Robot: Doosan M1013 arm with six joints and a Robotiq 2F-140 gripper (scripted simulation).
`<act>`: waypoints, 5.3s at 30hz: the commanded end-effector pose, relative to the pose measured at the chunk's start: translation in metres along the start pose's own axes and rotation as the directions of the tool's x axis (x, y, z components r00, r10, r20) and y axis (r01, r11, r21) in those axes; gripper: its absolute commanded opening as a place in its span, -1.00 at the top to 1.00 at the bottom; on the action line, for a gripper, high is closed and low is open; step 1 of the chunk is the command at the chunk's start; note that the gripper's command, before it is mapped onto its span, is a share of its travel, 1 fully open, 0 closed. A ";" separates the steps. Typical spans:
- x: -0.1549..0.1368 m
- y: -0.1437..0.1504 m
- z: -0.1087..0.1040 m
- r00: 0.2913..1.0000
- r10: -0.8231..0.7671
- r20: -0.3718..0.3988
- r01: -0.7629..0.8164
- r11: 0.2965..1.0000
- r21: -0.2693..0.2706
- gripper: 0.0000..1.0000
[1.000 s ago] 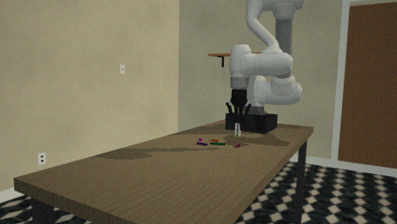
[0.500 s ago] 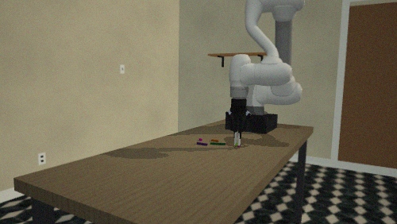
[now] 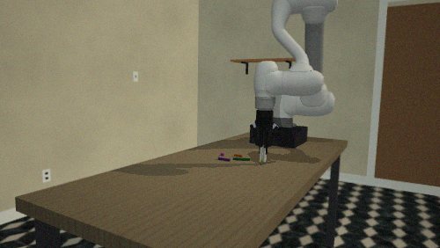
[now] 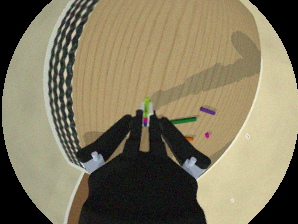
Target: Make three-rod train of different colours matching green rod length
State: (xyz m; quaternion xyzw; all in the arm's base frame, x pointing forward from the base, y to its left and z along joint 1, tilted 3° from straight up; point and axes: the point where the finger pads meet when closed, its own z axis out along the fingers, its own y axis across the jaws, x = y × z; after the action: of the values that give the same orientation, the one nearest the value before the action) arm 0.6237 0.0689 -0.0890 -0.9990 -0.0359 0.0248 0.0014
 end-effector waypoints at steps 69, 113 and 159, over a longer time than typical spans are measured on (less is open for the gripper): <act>0.000 0.000 0.012 1.000 0.000 0.000 0.000 1.000 0.000 0.94; 0.000 0.000 0.012 1.000 0.000 0.000 0.000 1.000 0.000 0.71; 0.000 0.000 -0.078 1.000 0.000 0.000 0.000 1.000 0.000 -1.00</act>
State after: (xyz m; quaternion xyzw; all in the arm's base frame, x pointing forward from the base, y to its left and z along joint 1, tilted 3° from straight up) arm 0.6276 0.0688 -0.0109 -0.9990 -0.0359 0.0248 0.0014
